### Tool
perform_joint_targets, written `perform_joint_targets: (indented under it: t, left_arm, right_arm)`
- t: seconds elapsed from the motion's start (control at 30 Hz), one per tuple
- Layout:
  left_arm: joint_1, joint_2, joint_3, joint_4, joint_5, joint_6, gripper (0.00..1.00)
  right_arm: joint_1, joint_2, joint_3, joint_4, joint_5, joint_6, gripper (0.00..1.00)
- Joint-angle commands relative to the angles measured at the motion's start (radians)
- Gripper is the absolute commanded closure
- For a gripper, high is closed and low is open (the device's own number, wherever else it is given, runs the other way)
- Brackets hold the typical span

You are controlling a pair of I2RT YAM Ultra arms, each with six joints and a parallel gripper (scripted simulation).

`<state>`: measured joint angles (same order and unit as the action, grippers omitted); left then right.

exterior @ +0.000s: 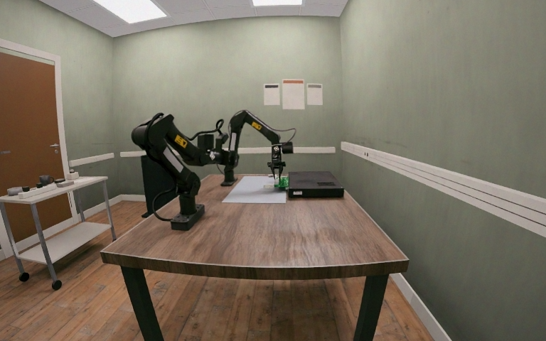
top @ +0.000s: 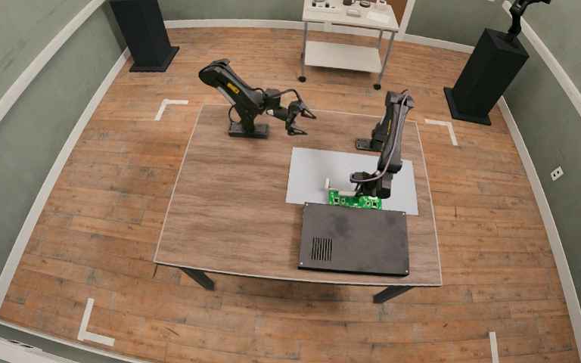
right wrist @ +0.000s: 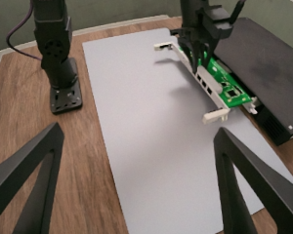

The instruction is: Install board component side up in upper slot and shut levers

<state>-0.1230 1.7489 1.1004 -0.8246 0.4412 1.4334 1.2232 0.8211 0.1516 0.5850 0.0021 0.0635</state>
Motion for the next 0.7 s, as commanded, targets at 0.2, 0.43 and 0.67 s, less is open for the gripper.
perform_joint_targets:
  t: [0.2,0.43,0.67]
  left_arm:
    - [0.017,0.014,0.062,-0.023,0.042,0.01,0.82]
    - [0.017,0.025,0.068,-0.035,0.042,0.014,0.82]
    - [0.019,0.033,0.088,-0.038,0.042,0.016,0.82]
  right_arm:
    - [0.003,-0.013,0.001,0.012,-0.008,-0.003,0.0]
    - [0.003,-0.013,0.001,0.012,-0.008,-0.003,0.0]
    - [0.003,-0.013,0.001,0.012,-0.008,-0.003,0.0]
